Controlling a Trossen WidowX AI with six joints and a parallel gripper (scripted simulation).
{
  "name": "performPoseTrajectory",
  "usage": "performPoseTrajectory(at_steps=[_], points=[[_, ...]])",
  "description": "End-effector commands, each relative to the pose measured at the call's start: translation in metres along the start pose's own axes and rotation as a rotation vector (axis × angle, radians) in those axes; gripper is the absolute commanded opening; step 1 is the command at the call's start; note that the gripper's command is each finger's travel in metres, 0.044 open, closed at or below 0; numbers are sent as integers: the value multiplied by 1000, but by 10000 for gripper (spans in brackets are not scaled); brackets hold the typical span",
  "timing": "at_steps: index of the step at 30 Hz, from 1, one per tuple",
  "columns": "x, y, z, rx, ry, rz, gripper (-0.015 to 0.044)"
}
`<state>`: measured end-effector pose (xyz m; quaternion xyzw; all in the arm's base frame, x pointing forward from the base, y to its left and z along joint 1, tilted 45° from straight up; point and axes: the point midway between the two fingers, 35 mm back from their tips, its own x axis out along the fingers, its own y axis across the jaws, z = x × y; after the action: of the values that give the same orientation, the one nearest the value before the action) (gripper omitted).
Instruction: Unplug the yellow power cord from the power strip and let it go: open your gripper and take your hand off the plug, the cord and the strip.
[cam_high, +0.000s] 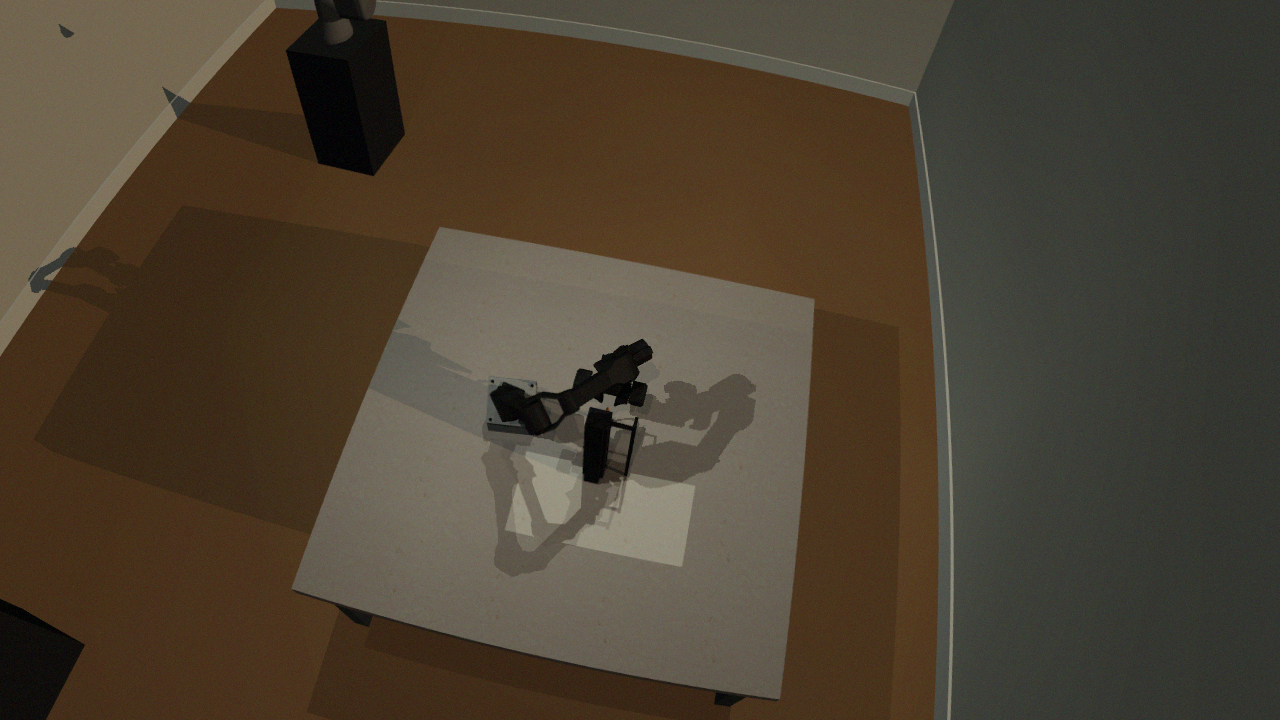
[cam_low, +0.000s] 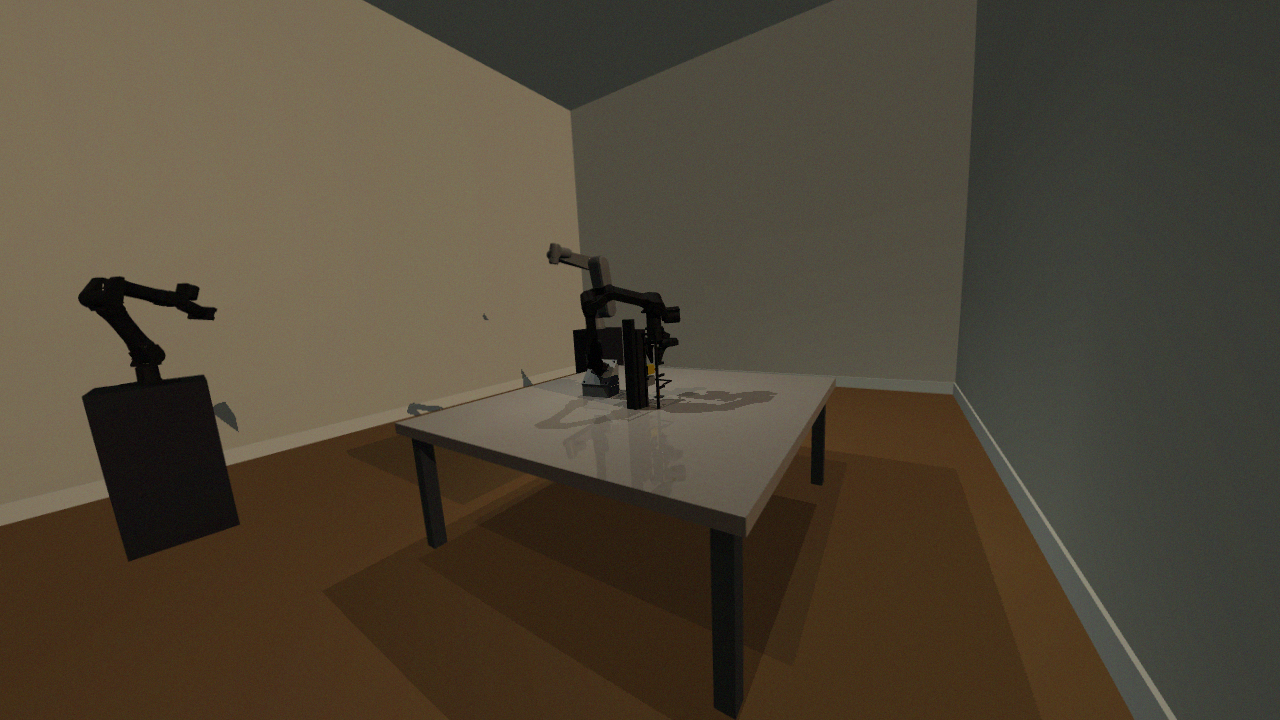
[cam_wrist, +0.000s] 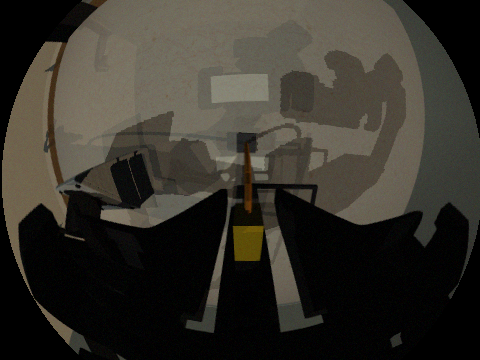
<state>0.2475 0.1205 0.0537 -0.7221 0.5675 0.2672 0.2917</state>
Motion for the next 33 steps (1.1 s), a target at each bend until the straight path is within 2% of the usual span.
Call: performPoseTrajectory(at_steps=[1,21,33], points=[[0,0,-6,-3,4,-1,160],[0,1,-38,-3,6,0,160],[10,1,-40,-3,7,-1,160]])
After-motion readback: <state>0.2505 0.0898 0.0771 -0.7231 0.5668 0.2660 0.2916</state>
